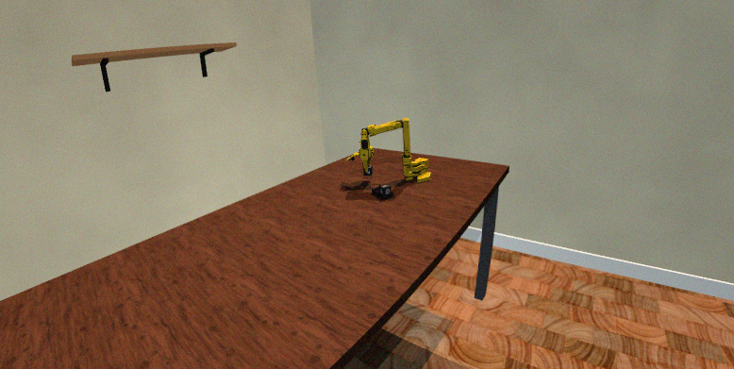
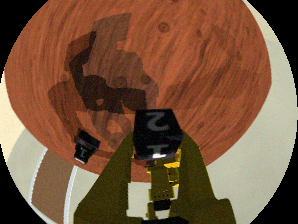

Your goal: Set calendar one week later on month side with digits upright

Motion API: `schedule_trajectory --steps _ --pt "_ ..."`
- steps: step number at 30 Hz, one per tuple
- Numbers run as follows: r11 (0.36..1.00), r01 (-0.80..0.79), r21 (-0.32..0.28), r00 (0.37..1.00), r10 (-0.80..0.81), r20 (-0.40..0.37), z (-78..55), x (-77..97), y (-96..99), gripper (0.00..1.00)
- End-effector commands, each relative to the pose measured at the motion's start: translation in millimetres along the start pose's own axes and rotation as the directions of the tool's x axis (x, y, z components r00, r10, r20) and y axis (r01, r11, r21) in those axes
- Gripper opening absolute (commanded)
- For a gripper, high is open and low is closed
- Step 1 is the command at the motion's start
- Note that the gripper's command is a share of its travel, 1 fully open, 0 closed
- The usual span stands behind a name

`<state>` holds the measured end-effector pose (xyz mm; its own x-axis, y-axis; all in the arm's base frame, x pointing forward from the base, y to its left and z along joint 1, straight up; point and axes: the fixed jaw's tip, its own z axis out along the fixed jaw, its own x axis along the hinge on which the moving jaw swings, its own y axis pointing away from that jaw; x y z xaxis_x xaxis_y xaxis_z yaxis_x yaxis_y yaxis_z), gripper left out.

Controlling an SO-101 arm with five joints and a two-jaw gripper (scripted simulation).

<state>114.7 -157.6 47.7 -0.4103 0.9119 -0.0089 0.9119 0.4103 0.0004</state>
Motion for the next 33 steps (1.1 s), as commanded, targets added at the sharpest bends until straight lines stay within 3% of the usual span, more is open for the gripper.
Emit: schedule_trajectory --steps 1,33 --pt "1.000 -0.020 -0.009 0.999 0.020 0.044 -5.2 -5.1 -1.2 0.00" --pt "1.000 -0.020 -0.009 0.999 0.020 0.044 6.8 -5.5 -1.1 0.00"
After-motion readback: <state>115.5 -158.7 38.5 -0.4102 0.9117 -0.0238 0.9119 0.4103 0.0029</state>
